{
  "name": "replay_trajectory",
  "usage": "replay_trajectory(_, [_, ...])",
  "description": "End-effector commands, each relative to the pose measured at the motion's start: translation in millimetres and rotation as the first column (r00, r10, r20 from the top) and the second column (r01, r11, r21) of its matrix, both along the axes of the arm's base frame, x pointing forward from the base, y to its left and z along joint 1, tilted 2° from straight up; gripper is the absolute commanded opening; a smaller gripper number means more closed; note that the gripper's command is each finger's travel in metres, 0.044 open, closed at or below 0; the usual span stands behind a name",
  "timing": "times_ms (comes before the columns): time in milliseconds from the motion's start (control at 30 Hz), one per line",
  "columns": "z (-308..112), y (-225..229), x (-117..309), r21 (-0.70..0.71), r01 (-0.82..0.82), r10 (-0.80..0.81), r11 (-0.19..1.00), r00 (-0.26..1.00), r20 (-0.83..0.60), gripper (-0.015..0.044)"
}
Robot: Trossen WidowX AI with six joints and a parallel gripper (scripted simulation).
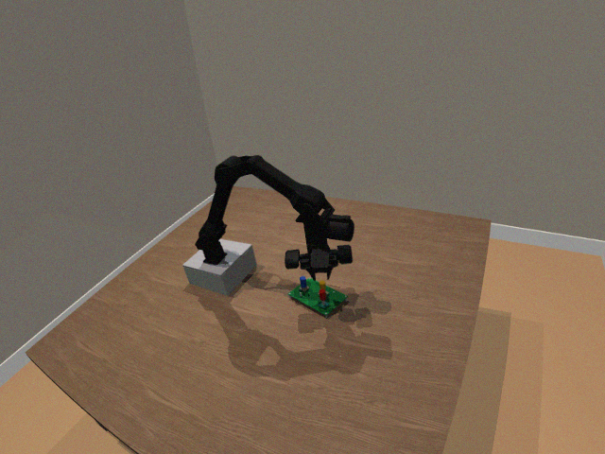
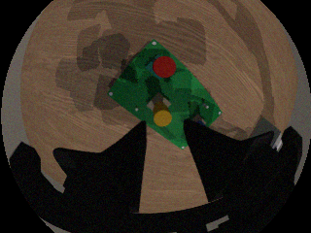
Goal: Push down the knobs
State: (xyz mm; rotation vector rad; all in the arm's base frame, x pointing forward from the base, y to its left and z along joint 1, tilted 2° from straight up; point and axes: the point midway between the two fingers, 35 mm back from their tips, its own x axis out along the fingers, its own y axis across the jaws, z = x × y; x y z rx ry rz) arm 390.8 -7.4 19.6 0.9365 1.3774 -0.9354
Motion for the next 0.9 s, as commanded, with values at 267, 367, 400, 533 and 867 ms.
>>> replay_trajectory(267, [25.8, -1.9, -104.4, -0.002, 0.002, -0.002, 1.000, 1.000, -0.006, 0.0440])
replay_trajectory(367, [25.4, -1.8, -140.1, -0.002, 0.003, -0.003, 1.000, 1.000, -0.008, 0.0440])
replay_trajectory(400, [24.5, -1.7, -149.7, -0.002, 0.003, -0.003, 1.000, 1.000, -0.009, 0.0440])
replay_trajectory(533, [23.7, -1.6, -157.3, -0.002, 0.004, -0.004, 1.000, 1.000, -0.009, 0.0440])
replay_trajectory(867, [23.7, -1.6, -157.3, -0.002, 0.004, -0.004, 1.000, 1.000, -0.009, 0.0440])
